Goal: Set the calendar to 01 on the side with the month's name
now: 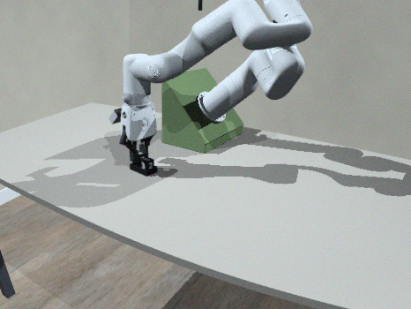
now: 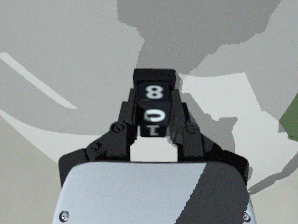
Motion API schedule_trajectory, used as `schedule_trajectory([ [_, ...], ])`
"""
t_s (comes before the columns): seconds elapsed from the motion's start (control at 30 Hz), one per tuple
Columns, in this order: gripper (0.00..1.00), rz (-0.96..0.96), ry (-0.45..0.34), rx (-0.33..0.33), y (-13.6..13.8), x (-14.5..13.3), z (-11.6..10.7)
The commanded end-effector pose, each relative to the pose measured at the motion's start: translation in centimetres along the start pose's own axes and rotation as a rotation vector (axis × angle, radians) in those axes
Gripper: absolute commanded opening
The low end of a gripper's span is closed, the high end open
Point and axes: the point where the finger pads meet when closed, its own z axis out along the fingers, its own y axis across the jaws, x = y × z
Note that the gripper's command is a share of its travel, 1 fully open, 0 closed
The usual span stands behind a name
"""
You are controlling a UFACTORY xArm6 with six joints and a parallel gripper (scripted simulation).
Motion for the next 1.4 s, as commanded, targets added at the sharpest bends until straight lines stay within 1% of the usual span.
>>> schedule_trajectory([
  [0.0,0.27,-0.001,0.001,0.003,-0.11,0.02,0.04],
  [0.6,0.27,-0.001,0.001,0.003,-0.12,0.02,0.69],
  [1.37,0.27,-0.001,0.001,0.003,-0.11,0.02,0.74],
])
